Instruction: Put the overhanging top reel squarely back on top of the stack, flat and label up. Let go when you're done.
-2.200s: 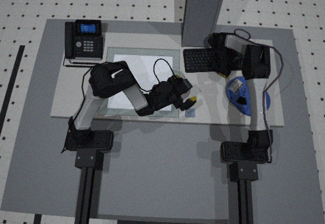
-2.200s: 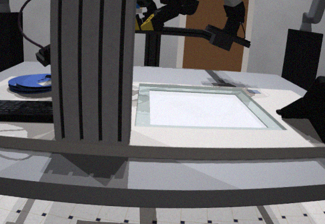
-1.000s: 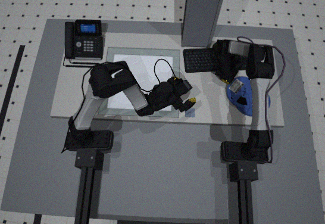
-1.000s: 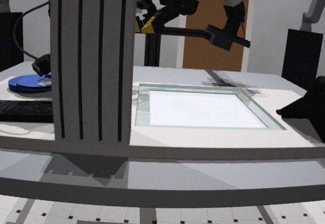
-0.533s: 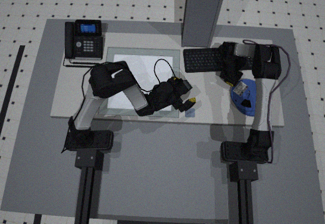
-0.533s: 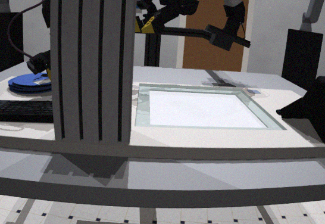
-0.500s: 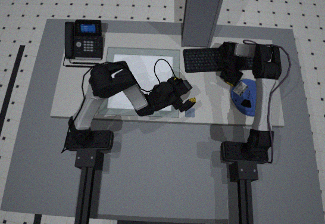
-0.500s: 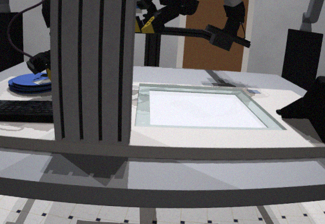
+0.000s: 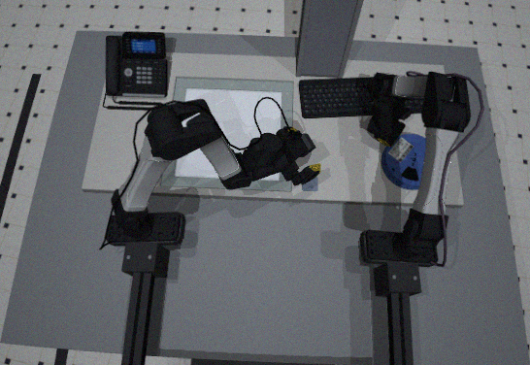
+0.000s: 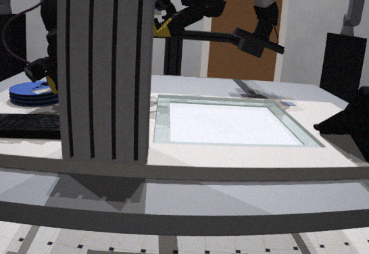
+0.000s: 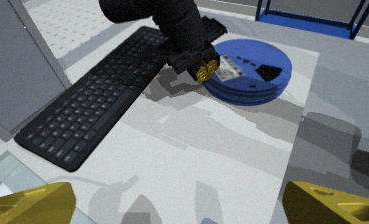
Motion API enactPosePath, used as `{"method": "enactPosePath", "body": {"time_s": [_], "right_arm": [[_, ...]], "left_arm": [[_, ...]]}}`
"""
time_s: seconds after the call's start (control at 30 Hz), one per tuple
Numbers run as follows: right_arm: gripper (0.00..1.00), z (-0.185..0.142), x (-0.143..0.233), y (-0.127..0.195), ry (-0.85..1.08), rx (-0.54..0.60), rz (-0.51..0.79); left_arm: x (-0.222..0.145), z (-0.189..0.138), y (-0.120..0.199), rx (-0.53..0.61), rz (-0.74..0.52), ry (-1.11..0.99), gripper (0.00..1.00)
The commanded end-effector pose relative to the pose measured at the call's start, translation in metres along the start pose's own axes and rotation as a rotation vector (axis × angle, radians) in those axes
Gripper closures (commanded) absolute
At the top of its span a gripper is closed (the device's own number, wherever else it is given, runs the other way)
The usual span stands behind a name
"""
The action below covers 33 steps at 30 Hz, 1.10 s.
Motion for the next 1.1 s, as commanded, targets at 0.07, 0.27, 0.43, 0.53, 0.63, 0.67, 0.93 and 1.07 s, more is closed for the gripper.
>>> {"method": "enactPosePath", "body": {"time_s": [0.07,0.27,0.43,0.53,0.63,0.67,0.93,1.07], "right_arm": [[1.0,0.014,-0.003,0.011,-0.015,-0.042,0.028],[1.0,0.015,-0.001,0.017,-0.019,-0.044,0.039],[1.0,0.018,0.004,0.07,-0.035,-0.052,0.082],[1.0,0.017,0.004,0.08,-0.035,-0.052,0.082],[0.89,0.015,0.002,0.106,-0.035,-0.048,0.081],[0.78,0.014,0.001,0.111,-0.033,-0.045,0.076],[0.39,0.022,-0.001,0.122,-0.071,-0.112,0.146],[0.39,0.025,-0.006,0.118,-0.08,-0.151,0.18]], "left_arm": [[-0.008,0.018,-0.004,-0.068,-0.051,-0.029,0.0],[-0.011,0.019,-0.004,-0.078,-0.071,-0.038,0.0],[-0.005,0.028,-0.003,-0.112,-0.036,-0.032,0.0],[-0.001,0.036,-0.001,-0.132,-0.024,-0.027,0.0],[0.008,0.054,0.004,-0.176,0.005,-0.018,0.0],[0.009,0.056,0.004,-0.183,0.008,-0.018,0.0],[0.004,0.076,0.01,-0.229,-0.02,-0.027,0.0],[-0.001,0.08,0.01,-0.227,-0.043,-0.036,0.0]]}}
Point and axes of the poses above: on each arm, the point where the finger pads meet when closed, its own y axis back along the fingers, its own x axis across the jaws, z = x × y, the point moved 2 cm from there along y, back along the fingers, and after that the axes turned 10 degrees about -y, right-handed, at the moved point
